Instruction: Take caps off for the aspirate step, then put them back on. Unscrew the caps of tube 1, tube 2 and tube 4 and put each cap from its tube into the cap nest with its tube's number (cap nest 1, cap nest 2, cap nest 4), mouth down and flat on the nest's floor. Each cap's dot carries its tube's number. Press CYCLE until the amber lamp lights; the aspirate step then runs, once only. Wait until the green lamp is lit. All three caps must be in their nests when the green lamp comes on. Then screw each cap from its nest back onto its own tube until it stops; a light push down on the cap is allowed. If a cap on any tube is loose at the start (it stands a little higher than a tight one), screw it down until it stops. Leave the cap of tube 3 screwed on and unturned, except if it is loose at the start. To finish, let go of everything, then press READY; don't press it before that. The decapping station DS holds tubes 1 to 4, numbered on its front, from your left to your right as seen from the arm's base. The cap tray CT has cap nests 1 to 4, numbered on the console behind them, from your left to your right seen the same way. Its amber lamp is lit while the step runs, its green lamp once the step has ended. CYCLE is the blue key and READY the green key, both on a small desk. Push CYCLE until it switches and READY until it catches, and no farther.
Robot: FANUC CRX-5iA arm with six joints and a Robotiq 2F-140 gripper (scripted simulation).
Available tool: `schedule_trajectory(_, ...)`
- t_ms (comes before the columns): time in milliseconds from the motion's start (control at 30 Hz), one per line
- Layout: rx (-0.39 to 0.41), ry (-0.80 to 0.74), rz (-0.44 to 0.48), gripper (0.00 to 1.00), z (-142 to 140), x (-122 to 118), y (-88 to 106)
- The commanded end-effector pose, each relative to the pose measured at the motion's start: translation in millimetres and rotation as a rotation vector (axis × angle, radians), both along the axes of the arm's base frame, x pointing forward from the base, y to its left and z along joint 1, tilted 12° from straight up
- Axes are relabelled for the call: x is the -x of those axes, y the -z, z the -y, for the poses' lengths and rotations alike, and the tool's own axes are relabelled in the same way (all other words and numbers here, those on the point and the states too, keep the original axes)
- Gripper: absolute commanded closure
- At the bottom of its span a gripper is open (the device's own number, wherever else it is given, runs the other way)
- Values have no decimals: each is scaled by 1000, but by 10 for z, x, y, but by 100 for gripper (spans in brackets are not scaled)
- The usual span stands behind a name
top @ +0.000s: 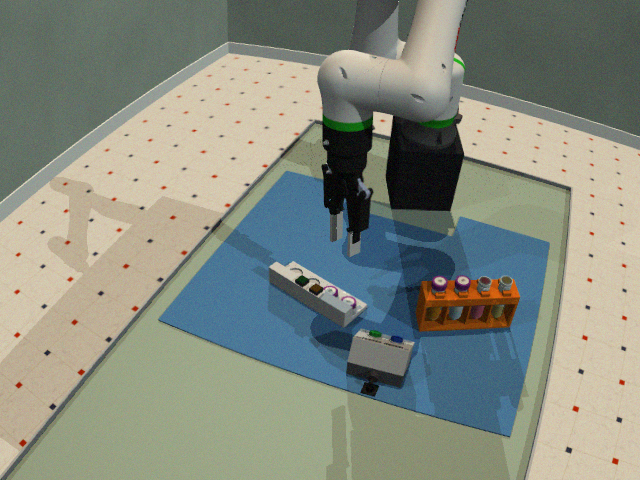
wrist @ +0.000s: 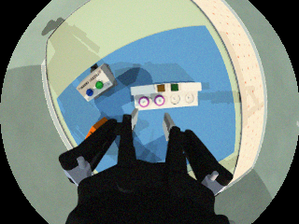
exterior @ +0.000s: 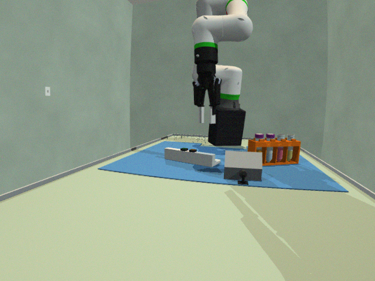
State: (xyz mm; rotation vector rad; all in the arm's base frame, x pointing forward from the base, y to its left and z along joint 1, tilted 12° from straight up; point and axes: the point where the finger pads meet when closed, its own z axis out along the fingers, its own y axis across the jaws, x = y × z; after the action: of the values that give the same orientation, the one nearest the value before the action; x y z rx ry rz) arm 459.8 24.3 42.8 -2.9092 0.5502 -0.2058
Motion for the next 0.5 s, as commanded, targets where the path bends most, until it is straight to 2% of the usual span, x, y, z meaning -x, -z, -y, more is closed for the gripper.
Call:
schedule_trajectory(0, -12, 249, -27, 65, -229, 66, -13)
schedule_trajectory(167, -55, 475, -58, 65, -470, 131, -29)
schedule_trajectory(300, -55, 493, -59, 65, -470, 131, -29)
schedule_trajectory(367, -84, 656, -81, 65, -631, 174, -40)
schedule_trajectory(467, -98, 737, -92, 65, -711, 195, -46)
